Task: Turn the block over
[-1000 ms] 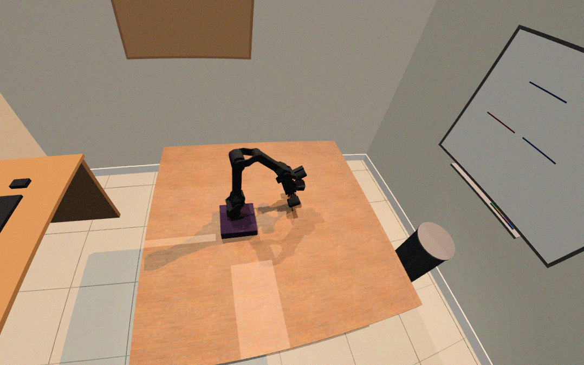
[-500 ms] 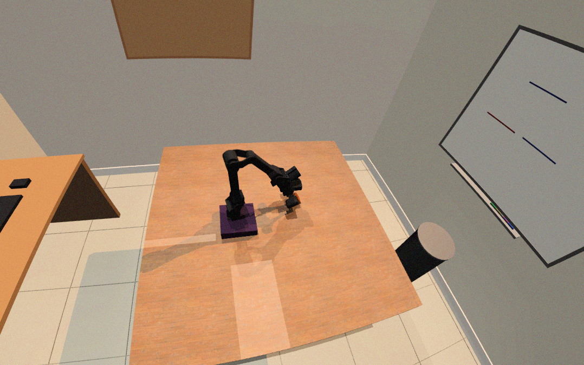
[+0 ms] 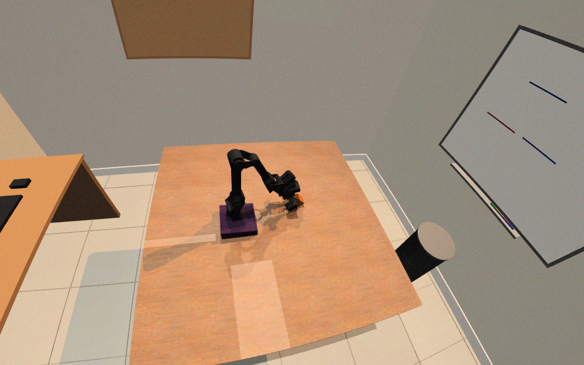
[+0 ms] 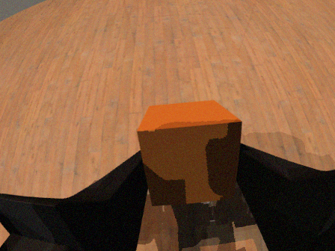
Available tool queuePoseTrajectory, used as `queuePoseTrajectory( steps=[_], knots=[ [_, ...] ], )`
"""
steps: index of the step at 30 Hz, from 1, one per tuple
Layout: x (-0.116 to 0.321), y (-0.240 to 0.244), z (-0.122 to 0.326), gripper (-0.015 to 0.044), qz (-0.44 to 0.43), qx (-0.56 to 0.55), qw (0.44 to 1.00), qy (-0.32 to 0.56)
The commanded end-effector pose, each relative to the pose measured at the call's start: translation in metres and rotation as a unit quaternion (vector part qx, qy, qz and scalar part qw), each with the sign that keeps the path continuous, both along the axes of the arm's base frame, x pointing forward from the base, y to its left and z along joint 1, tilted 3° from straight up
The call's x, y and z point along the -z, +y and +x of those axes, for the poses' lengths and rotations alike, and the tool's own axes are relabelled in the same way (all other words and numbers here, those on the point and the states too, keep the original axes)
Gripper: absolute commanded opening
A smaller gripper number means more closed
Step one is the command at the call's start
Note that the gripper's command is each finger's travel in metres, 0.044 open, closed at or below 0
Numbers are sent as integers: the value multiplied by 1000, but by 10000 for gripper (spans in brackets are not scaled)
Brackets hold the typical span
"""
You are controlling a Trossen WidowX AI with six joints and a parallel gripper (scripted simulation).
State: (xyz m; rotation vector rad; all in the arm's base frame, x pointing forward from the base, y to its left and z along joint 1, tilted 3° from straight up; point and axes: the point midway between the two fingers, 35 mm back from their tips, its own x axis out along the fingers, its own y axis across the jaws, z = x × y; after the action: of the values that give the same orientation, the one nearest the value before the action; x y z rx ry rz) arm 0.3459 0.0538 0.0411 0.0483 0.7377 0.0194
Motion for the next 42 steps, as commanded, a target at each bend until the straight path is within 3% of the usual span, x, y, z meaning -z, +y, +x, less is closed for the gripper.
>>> queuePoseTrajectory(
  steps=[1,16,36,42],
  knots=[
    [8,0,-3,0,-4,1,1000,-23],
    [9,-3,-17,0,0,10,991,-130],
    [5,-3,-19,0,1,11,989,-148],
    [5,-3,-19,157,1,11,989,-148]
  ],
)
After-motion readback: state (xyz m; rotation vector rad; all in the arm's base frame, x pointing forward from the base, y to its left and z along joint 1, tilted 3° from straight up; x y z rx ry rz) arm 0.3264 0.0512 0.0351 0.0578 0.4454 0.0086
